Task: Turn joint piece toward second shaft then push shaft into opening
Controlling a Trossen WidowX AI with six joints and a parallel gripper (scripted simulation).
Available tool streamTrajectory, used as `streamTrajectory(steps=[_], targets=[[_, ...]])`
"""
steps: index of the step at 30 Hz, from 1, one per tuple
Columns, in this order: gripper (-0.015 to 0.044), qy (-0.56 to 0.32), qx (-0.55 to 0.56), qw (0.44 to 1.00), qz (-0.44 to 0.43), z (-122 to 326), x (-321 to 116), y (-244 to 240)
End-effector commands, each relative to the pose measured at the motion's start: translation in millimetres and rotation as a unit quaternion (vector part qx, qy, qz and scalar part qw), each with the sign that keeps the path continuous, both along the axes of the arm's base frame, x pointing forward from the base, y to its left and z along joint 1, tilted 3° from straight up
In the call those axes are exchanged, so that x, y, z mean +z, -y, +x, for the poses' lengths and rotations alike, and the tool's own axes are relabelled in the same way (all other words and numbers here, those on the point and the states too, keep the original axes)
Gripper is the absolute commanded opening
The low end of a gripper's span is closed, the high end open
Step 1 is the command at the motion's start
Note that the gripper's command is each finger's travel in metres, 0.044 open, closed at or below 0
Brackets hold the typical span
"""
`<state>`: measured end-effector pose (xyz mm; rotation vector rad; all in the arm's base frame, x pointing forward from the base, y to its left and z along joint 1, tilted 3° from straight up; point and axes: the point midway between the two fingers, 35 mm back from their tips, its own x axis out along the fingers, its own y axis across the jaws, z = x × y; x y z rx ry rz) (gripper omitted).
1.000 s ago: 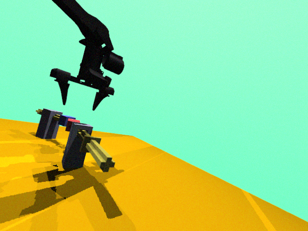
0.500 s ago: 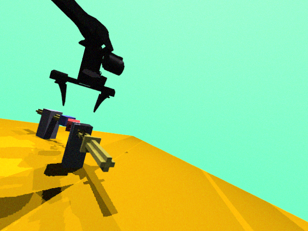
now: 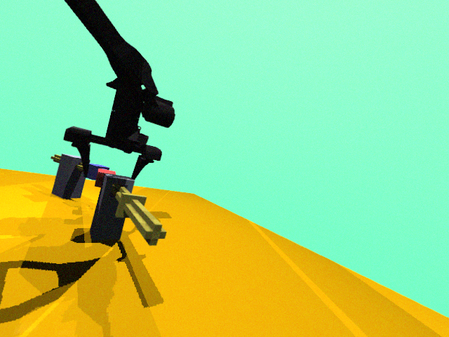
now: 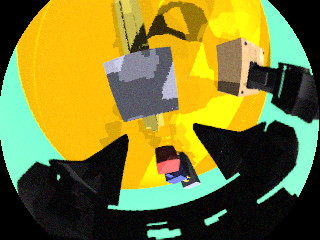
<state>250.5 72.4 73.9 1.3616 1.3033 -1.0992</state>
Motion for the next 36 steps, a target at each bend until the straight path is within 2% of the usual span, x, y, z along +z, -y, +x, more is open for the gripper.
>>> streamTrajectory(steps=[1,7,24,36], targets=[[0.0440,-0.007,-0.002,1.000,0.000,-5,-21,0],[0.0440,-0.007,-0.002,1.000,0.000,-4,-22,-3],[0.0440,-0.007,-0.002,1.000,0.003,-4,-18,-68],[0.0440,-0.007,-0.002,1.000,0.003,-4,-29,-73]])
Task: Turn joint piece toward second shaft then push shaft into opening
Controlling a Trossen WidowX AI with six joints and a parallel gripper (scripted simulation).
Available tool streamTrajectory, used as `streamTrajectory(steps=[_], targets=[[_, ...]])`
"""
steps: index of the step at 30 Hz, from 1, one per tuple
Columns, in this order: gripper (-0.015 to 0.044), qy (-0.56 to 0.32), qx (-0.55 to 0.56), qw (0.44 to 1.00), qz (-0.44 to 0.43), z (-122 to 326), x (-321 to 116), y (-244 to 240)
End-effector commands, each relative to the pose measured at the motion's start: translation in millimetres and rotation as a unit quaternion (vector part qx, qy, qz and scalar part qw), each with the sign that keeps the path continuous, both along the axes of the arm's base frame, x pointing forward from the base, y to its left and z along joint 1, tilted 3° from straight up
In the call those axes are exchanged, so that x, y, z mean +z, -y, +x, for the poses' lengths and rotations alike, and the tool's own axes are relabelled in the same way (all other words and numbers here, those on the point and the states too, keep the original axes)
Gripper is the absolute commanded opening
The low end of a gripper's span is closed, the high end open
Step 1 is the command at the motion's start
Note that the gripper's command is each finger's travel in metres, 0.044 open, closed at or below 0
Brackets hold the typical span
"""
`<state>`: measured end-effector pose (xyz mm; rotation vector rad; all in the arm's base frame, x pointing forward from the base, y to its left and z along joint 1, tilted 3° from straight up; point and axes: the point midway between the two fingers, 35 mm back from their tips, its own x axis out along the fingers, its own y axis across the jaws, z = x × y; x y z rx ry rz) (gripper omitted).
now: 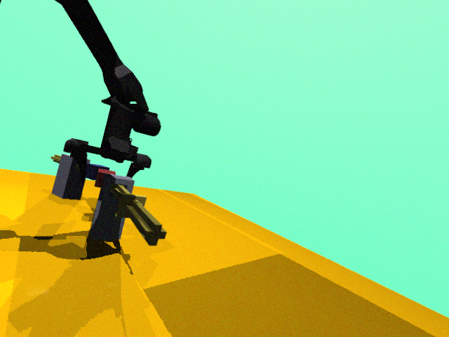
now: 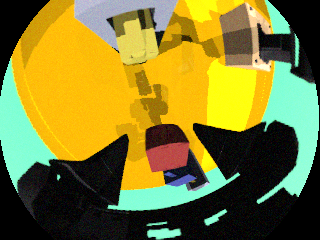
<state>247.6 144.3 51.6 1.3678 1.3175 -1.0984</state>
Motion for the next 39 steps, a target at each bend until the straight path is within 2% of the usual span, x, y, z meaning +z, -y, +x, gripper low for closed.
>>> streamTrajectory(steps=[1,13,23,39], targets=[[0.0440,-0.003,-0.002,1.000,-0.003,-1,-9,-1],[0.0440,-0.003,-0.002,1.000,-0.003,0,-25,-5],[0.0182,-0.003,-0.002,1.000,-0.003,0,-25,-5],[0.0182,-0.003,-0.002,1.000,-0.003,0,-25,-5]])
